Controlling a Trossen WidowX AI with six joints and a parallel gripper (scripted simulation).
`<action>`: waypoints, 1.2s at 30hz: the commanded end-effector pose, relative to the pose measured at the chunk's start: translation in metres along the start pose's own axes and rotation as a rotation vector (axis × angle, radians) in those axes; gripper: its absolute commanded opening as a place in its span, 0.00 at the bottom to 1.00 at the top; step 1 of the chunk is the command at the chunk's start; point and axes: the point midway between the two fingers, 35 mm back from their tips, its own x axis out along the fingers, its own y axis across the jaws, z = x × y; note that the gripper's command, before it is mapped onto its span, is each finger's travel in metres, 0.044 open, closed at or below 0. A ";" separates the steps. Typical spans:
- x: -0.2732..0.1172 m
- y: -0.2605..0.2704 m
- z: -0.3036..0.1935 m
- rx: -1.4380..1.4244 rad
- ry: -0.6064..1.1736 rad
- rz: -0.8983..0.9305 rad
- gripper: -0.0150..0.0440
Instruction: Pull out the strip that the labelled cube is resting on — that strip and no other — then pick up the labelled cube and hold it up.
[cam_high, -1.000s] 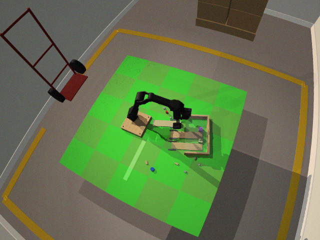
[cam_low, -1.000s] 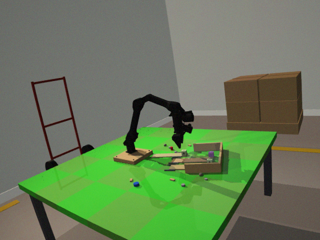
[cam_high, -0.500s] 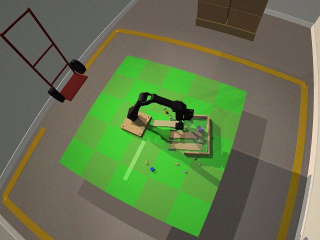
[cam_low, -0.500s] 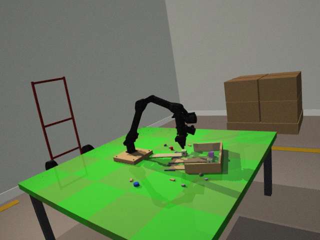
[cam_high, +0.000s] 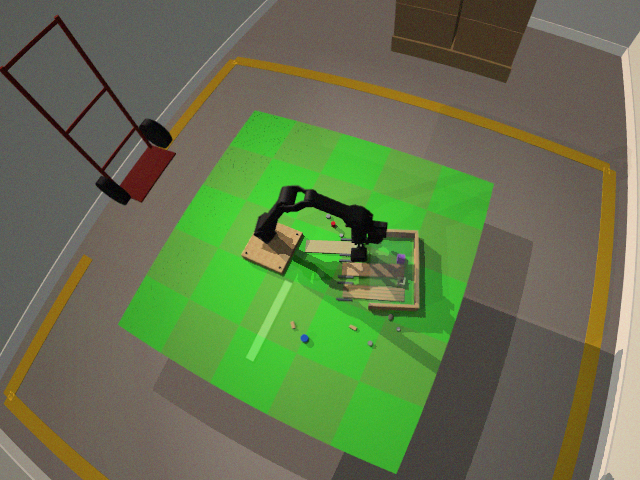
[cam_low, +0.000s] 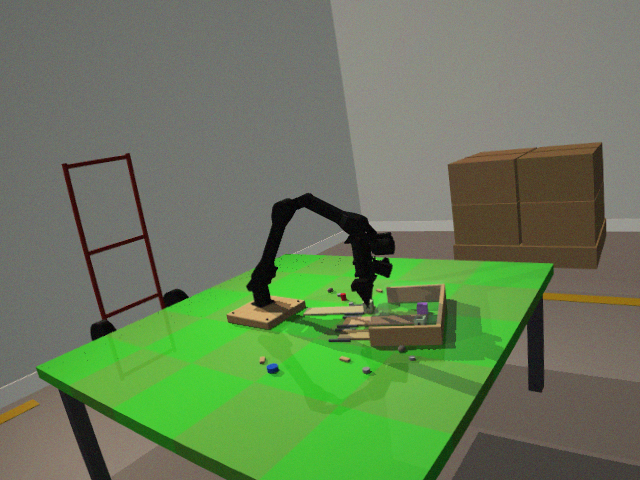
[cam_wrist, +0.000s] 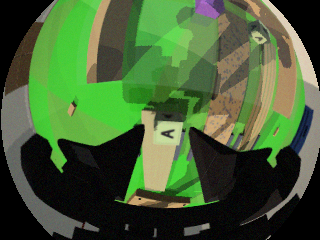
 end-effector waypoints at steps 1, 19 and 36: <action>0.010 0.000 -0.002 0.003 0.010 -0.001 0.68; 0.018 0.000 -0.002 0.002 0.005 0.001 0.48; -0.007 0.005 -0.032 0.002 0.010 0.000 0.25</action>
